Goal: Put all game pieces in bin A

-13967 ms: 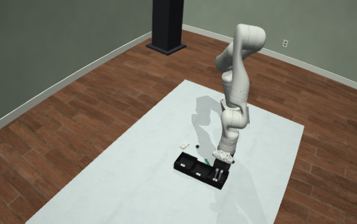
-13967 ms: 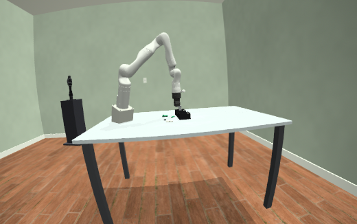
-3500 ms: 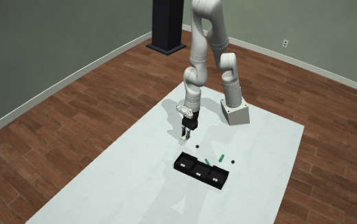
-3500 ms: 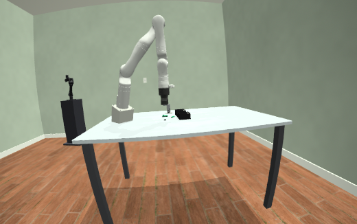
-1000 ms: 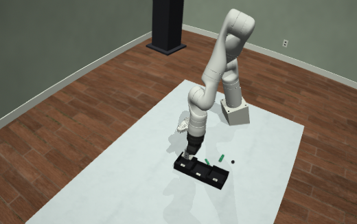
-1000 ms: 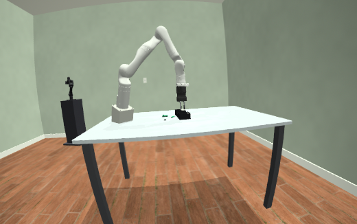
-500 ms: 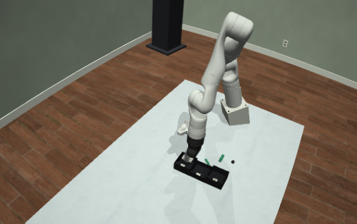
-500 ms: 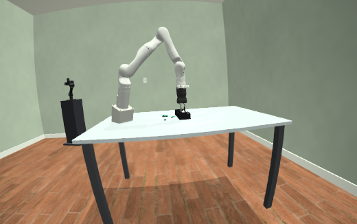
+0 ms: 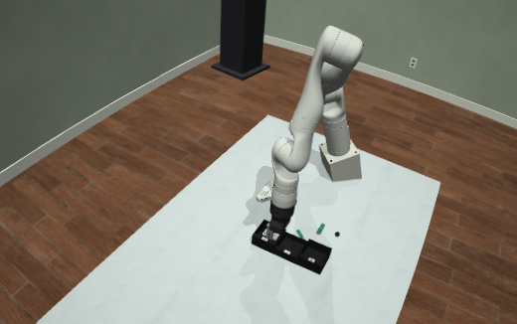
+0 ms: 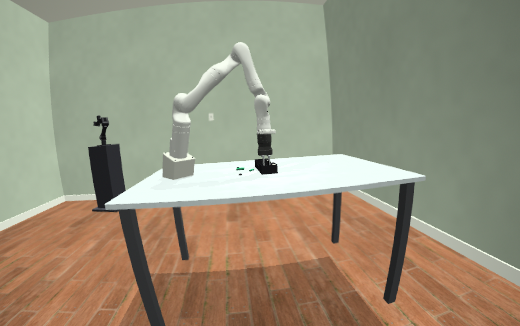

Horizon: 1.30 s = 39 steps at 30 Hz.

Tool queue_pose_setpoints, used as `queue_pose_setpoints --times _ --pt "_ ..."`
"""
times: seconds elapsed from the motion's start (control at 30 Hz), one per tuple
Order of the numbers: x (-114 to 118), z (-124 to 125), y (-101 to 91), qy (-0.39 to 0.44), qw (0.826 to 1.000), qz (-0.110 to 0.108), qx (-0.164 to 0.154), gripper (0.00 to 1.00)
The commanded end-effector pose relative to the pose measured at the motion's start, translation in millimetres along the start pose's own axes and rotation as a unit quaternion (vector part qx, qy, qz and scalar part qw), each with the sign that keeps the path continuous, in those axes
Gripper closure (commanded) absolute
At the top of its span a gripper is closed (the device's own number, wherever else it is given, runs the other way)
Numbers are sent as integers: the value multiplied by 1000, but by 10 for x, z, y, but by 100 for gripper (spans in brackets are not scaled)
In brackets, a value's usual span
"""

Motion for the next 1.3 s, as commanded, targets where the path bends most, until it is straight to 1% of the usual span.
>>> queue_pose_setpoints --times 0.0,0.07,0.6,0.63,1.2,1.27 --pt "0 34 57 3 1000 -1 2 51" --pt "1 38 91 3 1000 -1 2 51" --pt "1 50 91 3 1000 -1 2 51" --pt "1 50 91 3 1000 -1 2 35" --pt "0 51 90 3 1000 -1 2 35" --pt "1 50 64 3 1000 -1 2 35"
Point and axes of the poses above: the point where the finger pads meet when closed, its own y axis out along the fingers, its own x axis across the jaws, z = x × y, the point moved 8 cm from there along -y, back along the fingers, and after that the axes turned 15 degrees about y, right-handed, at the moved point
